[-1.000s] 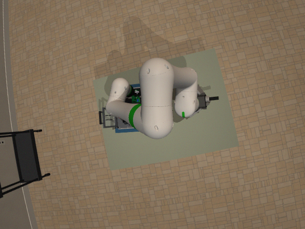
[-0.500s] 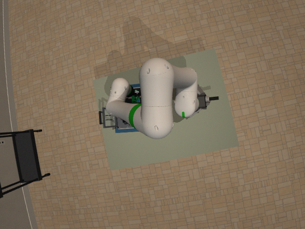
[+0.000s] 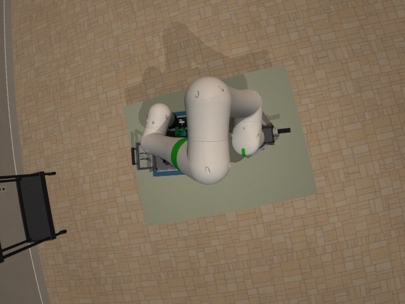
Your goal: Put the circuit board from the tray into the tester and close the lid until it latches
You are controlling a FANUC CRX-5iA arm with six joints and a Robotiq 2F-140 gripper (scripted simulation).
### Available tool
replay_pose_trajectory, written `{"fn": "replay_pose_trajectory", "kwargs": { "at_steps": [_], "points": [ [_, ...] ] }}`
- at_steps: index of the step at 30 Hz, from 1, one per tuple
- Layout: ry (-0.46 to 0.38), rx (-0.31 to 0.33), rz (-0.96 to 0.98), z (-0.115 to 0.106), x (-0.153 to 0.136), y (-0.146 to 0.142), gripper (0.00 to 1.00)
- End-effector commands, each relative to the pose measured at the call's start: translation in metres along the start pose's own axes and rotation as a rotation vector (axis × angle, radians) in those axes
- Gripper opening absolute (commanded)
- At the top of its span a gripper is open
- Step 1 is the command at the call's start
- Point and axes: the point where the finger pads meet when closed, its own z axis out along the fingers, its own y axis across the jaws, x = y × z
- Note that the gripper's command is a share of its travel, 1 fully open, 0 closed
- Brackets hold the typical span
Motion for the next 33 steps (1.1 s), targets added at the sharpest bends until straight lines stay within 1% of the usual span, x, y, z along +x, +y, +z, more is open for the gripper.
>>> {"fn": "replay_pose_trajectory", "kwargs": {
  "at_steps": [1,22,33],
  "points": [
    [0.0,0.0,0.0,0.0,0.0,0.0,0.46],
    [0.0,0.0,0.0,-0.003,0.0,0.0,0.46],
    [0.0,0.0,0.0,-0.011,0.0,0.0,0.46]
  ]
}}
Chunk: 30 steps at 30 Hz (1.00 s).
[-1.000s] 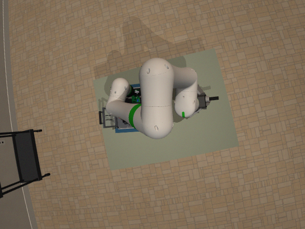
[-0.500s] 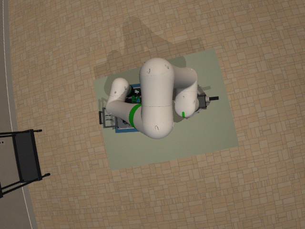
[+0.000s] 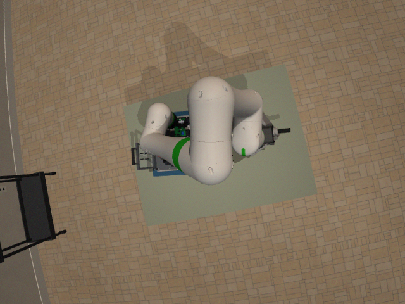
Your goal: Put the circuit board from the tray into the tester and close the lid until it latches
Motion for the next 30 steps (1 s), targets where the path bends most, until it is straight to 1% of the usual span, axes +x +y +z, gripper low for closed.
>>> {"fn": "replay_pose_trajectory", "kwargs": {
  "at_steps": [1,20,30],
  "points": [
    [0.0,0.0,0.0,-0.003,0.0,0.0,0.46],
    [0.0,0.0,0.0,-0.017,0.0,0.0,0.46],
    [0.0,0.0,0.0,-0.021,0.0,0.0,0.46]
  ]
}}
